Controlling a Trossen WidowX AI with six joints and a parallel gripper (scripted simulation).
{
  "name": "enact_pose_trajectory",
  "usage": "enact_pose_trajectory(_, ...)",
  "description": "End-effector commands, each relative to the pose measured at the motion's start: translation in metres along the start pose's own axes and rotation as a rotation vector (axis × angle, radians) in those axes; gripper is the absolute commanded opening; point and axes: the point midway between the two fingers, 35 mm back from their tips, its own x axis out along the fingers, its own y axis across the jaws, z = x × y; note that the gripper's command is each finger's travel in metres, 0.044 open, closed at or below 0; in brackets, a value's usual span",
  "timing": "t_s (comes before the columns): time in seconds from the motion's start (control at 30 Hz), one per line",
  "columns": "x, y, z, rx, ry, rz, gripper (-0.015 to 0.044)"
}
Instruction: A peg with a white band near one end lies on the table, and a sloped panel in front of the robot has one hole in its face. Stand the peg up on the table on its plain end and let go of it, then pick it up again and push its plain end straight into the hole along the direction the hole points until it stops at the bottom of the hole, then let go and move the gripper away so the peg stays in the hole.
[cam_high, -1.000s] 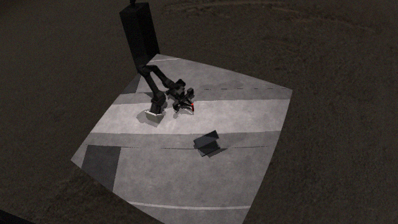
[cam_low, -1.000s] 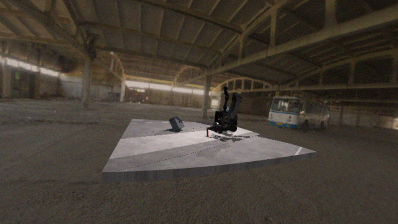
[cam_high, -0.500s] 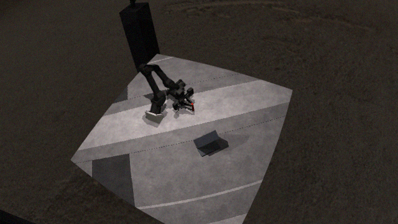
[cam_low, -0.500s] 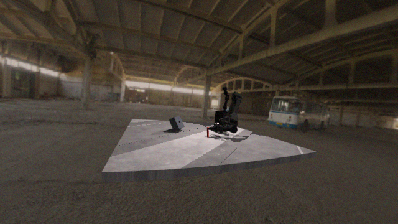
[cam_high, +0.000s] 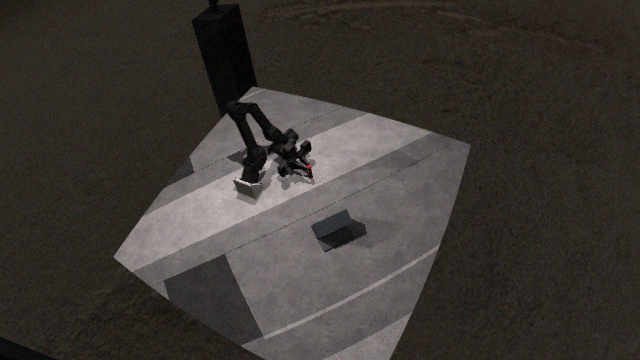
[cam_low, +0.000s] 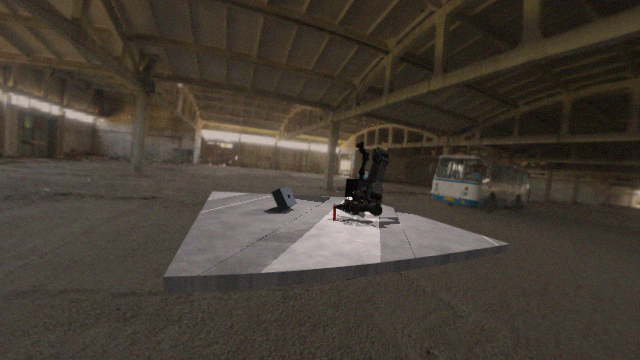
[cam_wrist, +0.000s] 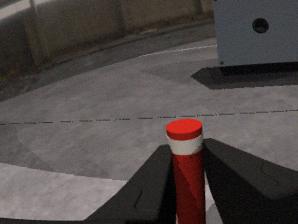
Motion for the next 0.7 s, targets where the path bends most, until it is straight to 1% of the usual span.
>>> enact_pose_trajectory(0.0, -0.0007, 0.0007, -0.0025, 0.0, 0.001, 0.0, 0.0049)
enact_pose_trajectory(0.67, -0.002, 0.0039, -0.0041, 0.015, -0.027, 0.003, 0.0049)
